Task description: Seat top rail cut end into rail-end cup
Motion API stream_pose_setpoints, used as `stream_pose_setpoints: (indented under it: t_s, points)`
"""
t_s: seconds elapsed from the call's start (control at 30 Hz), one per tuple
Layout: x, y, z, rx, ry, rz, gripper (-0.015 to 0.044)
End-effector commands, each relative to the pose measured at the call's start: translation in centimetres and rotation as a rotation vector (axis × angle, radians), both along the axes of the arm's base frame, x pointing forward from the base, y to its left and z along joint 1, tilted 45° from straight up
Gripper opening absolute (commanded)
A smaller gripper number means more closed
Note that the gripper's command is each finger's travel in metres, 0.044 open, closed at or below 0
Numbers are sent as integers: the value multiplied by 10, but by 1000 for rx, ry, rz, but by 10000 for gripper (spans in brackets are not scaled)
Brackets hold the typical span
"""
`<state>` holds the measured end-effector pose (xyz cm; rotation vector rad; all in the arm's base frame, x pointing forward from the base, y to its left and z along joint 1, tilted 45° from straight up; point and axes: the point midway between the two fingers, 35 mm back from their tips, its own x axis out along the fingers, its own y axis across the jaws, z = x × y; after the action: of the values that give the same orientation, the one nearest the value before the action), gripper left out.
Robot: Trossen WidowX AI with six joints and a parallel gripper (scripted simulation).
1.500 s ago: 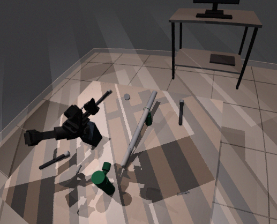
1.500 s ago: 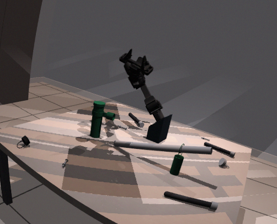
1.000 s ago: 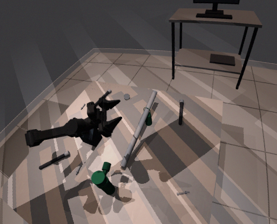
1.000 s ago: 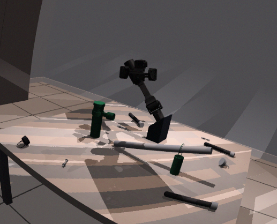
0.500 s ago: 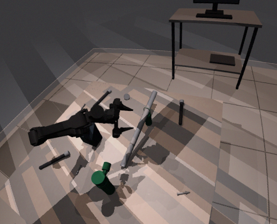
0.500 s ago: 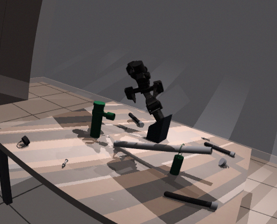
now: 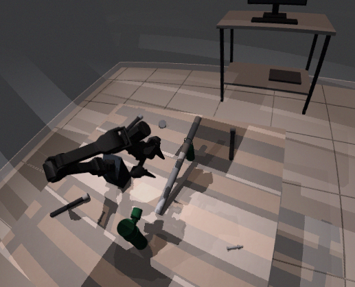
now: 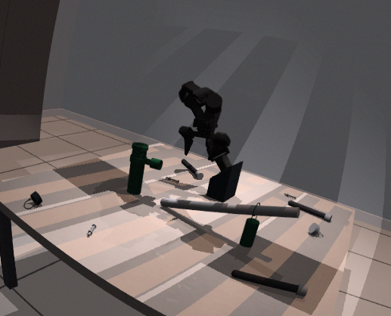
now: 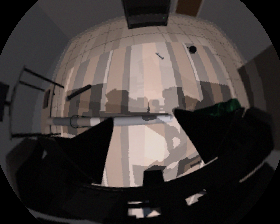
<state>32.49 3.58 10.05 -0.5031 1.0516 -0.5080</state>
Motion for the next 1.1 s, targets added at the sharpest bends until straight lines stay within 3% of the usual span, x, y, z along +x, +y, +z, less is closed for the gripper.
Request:
stream_pose_setpoints:
  t_s: [0.0,0.27,0.77,1.07]
  points:
    - [-5,-6,9,-119,10,-54,440]
    - [-7,-12,14,-137,62,-11,440]
    - [-43,-90,76,-431,741,704,440]
    - [-65,-115,96,-546,918,935,440]
